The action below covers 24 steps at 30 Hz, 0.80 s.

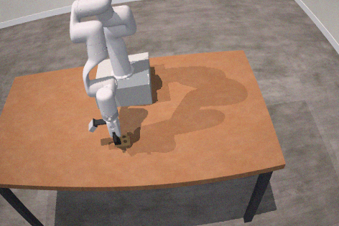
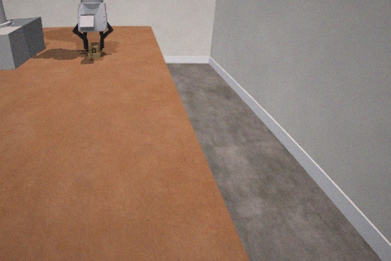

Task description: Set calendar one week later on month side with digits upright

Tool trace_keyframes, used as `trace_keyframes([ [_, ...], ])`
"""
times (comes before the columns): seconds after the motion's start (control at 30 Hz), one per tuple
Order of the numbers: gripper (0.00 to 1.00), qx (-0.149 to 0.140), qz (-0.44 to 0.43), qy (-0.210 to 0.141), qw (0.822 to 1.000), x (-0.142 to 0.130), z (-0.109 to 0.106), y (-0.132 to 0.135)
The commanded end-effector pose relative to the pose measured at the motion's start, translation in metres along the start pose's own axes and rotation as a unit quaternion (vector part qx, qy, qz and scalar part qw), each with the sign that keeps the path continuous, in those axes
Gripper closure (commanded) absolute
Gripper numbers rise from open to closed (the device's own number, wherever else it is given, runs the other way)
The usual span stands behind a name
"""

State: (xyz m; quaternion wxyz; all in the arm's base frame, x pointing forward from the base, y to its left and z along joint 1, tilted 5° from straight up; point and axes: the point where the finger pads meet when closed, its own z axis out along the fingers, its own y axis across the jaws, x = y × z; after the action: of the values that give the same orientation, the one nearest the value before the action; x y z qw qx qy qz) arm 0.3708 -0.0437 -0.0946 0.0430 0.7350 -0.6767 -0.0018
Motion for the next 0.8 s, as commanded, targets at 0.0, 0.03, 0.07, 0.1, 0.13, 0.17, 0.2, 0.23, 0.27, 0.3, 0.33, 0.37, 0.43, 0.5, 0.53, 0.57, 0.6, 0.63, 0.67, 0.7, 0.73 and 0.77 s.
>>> trace_keyframes([
  [0.0,0.51,0.002,0.0,0.0,1.0,0.0,-0.006,-0.002],
  [0.03,0.51,0.002,0.0,0.0,1.0,0.0,-0.009,-0.002],
  [0.07,0.51,0.002,0.0,0.0,1.0,0.0,-0.013,-0.002],
  [0.1,0.51,0.002,0.0,0.0,1.0,0.0,-0.017,-0.002],
  [0.13,0.51,0.002,0.0,0.0,1.0,0.0,-0.021,-0.002],
  [0.17,0.51,0.002,0.0,0.0,1.0,0.0,-0.026,-0.002],
  [0.2,0.51,0.002,0.0,0.0,1.0,0.0,-0.031,-0.002],
  [0.23,0.51,0.002,0.0,0.0,1.0,0.0,-0.037,-0.002],
  [0.27,0.51,0.002,0.0,0.0,1.0,0.0,-0.042,-0.002],
  [0.3,0.51,0.002,0.0,0.0,1.0,0.0,-0.048,-0.001],
  [0.33,0.51,0.002,0.0,0.0,1.0,0.0,-0.053,-0.001],
  [0.37,0.51,0.002,0.0,0.0,1.0,0.0,-0.059,-0.001],
  [0.43,0.51,0.002,0.0,0.0,1.0,0.0,-0.069,-0.001],
  [0.5,0.51,0.002,0.0,0.0,1.0,0.0,-0.073,-0.001],
  [0.53,0.51,0.002,0.0,0.0,1.0,0.0,-0.073,-0.001],
  [0.57,0.51,0.002,0.0,0.0,1.0,0.0,-0.077,-0.001],
  [0.6,0.51,0.002,0.0,0.0,1.0,0.0,-0.08,-0.001],
  [0.63,0.51,0.002,0.0,0.0,1.0,0.0,-0.083,-0.001],
  [0.67,0.51,0.002,0.0,0.0,1.0,0.0,-0.085,-0.001],
  [0.7,0.51,0.002,0.0,0.0,1.0,0.0,-0.087,-0.001],
  [0.73,0.51,0.002,0.0,0.0,1.0,0.0,-0.088,-0.001],
  [0.77,0.51,0.002,0.0,0.0,1.0,0.0,-0.088,-0.001],
])
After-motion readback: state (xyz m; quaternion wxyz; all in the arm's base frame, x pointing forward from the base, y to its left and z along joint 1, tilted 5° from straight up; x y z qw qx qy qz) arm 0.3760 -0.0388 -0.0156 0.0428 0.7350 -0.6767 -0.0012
